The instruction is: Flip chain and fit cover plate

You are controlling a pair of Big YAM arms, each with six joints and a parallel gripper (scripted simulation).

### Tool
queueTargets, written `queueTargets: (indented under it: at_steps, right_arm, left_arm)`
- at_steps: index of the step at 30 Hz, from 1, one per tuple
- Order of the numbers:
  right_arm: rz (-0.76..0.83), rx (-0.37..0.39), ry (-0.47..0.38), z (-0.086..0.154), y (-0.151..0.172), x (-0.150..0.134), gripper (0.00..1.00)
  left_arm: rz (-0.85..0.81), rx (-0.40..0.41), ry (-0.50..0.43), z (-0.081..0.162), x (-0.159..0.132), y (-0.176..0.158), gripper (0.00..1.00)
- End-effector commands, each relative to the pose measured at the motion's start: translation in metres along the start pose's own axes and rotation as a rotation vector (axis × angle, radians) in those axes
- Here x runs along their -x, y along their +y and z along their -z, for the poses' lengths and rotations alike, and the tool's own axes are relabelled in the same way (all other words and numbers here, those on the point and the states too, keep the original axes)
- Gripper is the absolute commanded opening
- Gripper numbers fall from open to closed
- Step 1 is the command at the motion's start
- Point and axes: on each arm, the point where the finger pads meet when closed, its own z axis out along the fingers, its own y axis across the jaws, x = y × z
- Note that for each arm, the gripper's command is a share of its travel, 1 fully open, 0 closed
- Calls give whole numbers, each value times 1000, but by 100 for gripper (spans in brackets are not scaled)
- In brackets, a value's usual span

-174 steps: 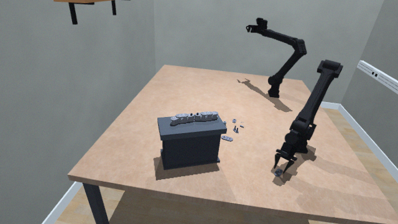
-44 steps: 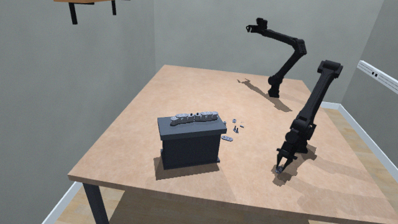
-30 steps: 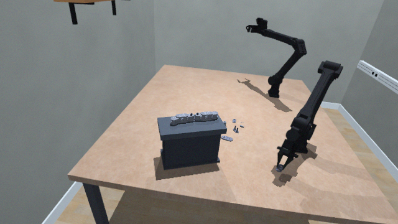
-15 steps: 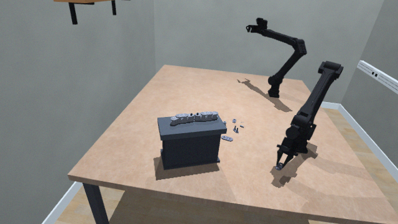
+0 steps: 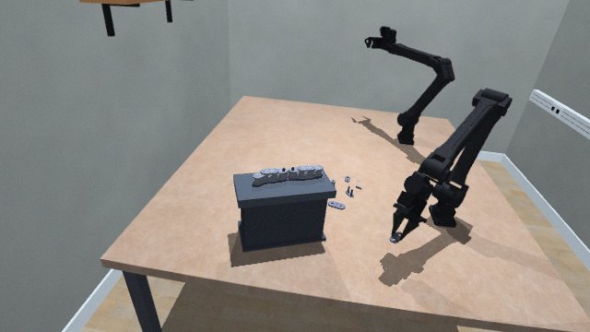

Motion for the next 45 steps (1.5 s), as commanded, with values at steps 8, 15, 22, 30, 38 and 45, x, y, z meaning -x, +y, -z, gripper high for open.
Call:
queueTargets:
  at_steps: [8,15,22,30,38,45]
  right_arm:
    - [0,5,-64,-2,4,44,100]
    - [0,5,-64,-2,4,44,100]
    - [0,5,-64,-2,4,44,100]
    - [0,5,-64,-2,4,44,100]
    - [0,5,-64,-2,4,44,100]
    - [0,5,-64,-2,4,44,100]
  left_arm:
    - [-86,-62,-31,18,128,-72,21]
    - [-163,-109,-23,28,183,-137,21]
    - [-208,-137,-25,35,210,-179,21]
    - [-243,-161,-33,44,228,-213,21]
    - [-278,-186,-39,54,243,-250,21]
    - [-308,-206,-39,61,253,-282,21]
